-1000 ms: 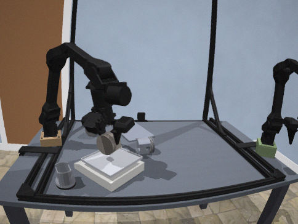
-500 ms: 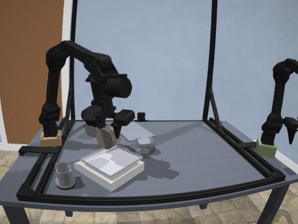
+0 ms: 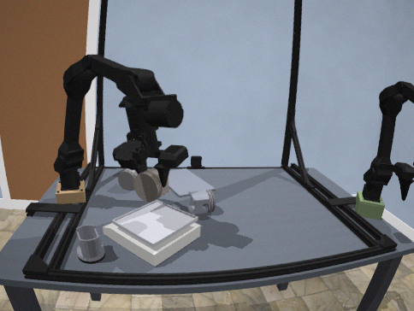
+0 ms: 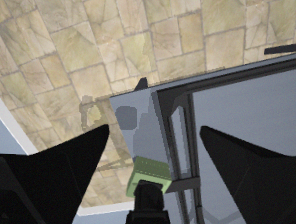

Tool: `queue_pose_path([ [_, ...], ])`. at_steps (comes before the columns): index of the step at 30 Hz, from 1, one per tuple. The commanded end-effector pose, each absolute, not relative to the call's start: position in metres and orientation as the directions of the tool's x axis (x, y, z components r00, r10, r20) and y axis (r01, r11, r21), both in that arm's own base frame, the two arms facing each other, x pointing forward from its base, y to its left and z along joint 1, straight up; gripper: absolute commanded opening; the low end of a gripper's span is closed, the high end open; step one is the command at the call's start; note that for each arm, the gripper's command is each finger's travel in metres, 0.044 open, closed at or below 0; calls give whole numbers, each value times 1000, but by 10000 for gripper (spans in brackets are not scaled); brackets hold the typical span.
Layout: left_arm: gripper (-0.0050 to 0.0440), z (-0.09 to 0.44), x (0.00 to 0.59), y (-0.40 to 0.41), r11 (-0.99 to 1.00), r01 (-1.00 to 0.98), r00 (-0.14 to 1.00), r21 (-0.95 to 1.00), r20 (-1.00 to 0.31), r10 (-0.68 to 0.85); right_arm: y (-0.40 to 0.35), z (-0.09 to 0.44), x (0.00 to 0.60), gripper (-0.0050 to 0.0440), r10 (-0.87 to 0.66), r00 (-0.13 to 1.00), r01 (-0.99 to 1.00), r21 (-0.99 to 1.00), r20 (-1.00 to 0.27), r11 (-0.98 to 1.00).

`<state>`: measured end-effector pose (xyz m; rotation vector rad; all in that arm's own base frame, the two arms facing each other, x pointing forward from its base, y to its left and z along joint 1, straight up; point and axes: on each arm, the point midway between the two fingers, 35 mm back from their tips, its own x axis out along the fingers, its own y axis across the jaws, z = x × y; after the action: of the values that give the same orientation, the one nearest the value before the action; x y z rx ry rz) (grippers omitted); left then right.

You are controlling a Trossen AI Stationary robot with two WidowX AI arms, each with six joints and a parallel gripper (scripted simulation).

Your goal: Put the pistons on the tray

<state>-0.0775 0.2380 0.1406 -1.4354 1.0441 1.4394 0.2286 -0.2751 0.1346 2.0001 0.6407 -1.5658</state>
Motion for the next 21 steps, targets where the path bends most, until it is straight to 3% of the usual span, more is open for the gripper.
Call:
queue_pose_path([
  [1,440,141,-77,238,-309,-951,0,0,-1000,0,-270,143,224,158,35,227,681,133,-973,-720],
  [21,440,141,-77,238,-309,-951,0,0,-1000,0,-223,144,186,158,61,154,939,126,-986,-320],
])
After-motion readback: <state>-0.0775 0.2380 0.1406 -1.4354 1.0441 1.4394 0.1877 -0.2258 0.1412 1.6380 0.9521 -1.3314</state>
